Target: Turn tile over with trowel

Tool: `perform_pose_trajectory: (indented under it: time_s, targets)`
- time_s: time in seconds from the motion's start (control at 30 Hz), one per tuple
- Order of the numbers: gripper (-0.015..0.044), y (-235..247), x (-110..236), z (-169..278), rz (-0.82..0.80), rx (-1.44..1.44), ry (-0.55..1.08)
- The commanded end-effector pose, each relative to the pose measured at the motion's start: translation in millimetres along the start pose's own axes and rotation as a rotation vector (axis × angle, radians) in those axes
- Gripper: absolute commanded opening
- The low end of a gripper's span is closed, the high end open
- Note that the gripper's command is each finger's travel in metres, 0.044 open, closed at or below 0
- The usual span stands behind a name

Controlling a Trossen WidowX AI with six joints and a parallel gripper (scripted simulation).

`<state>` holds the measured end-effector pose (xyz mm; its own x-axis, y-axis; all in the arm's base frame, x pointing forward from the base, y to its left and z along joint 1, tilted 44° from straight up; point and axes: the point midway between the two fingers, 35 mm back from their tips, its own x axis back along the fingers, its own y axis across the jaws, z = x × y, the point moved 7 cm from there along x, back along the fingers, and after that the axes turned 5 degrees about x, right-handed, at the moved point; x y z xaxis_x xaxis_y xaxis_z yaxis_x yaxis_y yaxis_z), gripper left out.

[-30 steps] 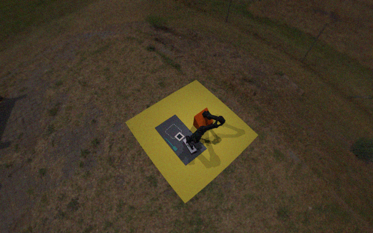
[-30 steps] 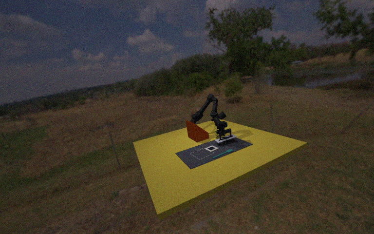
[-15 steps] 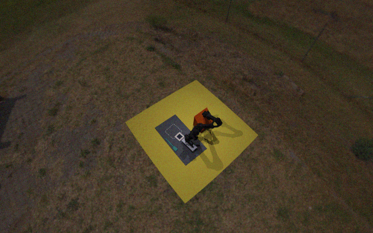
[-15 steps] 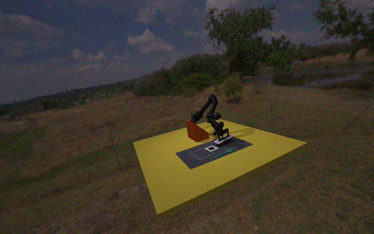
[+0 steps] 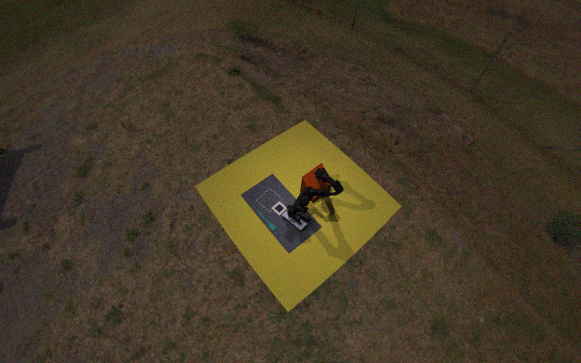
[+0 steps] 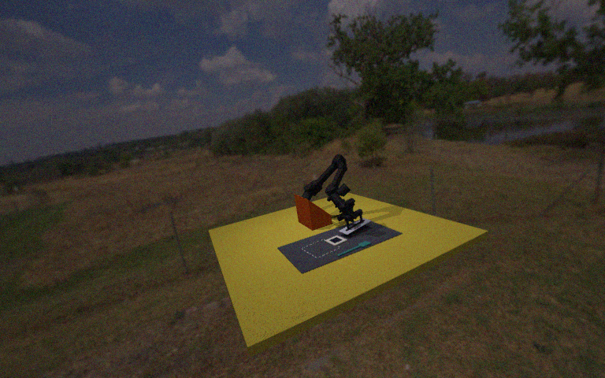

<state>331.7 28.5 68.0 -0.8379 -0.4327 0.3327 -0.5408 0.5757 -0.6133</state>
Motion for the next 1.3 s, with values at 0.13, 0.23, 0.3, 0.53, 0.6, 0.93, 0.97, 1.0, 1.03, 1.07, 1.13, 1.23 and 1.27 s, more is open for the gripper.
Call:
perform_pose_trajectory:
  time_s: [0.13, 0.23, 0.3, 0.53, 0.6, 0.93, 0.97, 1.0, 1.03, 1.07, 1.13, 1.23, 1.27]
  targets:
    - [0.0000, 7.6, -10.8, 1.2, 0.008, -0.004, 0.007]
    - [0.0000, 10.9, -14.4, 0.8, 0.008, -0.004, 0.007]
    - [0.0000, 13.2, -16.8, 0.5, 0.009, -0.004, 0.007]
    - [0.0000, 19.7, -23.1, -0.3, 0.009, -0.005, 0.006]
    - [0.0000, 19.6, -23.1, 0.8, 0.009, -0.005, 0.006]
    - [0.0000, 19.3, -22.6, 17.0, 0.008, -0.004, 0.007]
    - [0.0000, 19.3, -22.5, 18.7, 0.008, -0.004, 0.007]
    - [0.0000, 19.3, -22.4, 20.3, 0.008, -0.004, 0.007]
    - [0.0000, 19.3, -22.3, 22.0, 0.008, -0.004, 0.007]
    - [0.0000, 19.3, -22.1, 23.6, 0.008, -0.004, 0.007]
    - [0.0000, 19.3, -21.8, 26.9, 0.008, -0.004, 0.007]
    - [0.0000, 19.4, -21.3, 31.8, 0.008, -0.004, 0.007]
    - [0.0000, 19.5, -21.1, 33.5, 0.008, -0.004, 0.007]
